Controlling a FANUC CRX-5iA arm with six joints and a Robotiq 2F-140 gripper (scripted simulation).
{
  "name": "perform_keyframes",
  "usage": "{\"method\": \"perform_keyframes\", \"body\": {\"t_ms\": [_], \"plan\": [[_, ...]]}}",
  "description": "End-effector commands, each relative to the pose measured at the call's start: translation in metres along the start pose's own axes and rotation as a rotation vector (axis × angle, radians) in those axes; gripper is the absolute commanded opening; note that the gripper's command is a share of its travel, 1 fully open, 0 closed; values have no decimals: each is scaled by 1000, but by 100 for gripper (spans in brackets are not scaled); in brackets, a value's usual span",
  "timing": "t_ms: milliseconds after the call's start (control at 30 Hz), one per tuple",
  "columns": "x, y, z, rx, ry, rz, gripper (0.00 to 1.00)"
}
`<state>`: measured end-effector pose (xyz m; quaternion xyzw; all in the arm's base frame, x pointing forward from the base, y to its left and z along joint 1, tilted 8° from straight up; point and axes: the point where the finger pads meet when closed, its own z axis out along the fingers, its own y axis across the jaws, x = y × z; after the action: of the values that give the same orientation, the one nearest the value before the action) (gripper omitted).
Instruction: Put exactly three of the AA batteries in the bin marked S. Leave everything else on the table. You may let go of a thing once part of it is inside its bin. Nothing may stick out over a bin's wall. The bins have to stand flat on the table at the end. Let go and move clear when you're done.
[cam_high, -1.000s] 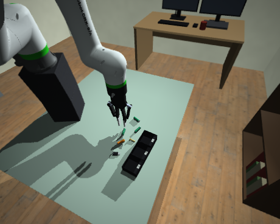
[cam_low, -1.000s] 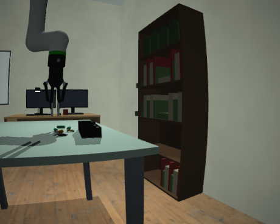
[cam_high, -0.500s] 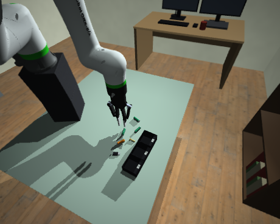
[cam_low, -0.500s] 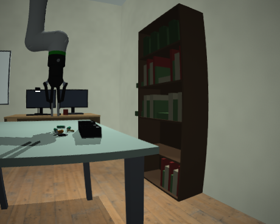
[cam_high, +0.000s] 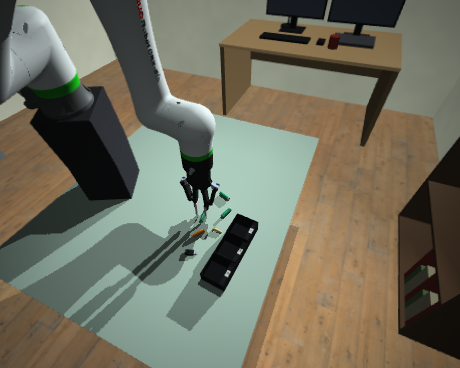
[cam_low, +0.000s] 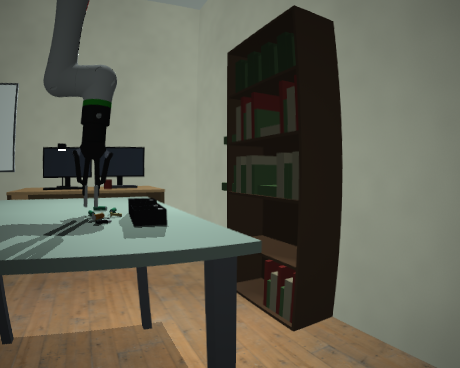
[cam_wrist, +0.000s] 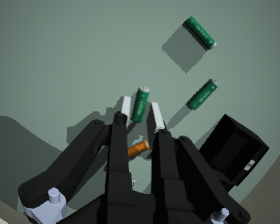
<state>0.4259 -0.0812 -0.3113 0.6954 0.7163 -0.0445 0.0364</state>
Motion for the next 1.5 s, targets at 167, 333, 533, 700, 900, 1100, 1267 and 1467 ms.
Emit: {"method": "perform_keyframes", "body": {"t_ms": [167, 333, 533, 700, 900, 1100, 1267, 1467], "plan": [[0, 1, 13, -51, -13, 1, 17], [0, 1, 13, -51, -13, 1, 17], [0, 1, 13, -51, -13, 1, 17], [0, 1, 13, -51, -13, 1, 17], [0, 1, 20, -51, -13, 1, 17], [0, 1, 25, -51, -13, 1, 17], [0, 1, 25, -51, -13, 1, 17], [0, 1, 25, -51, -13, 1, 17]]}}
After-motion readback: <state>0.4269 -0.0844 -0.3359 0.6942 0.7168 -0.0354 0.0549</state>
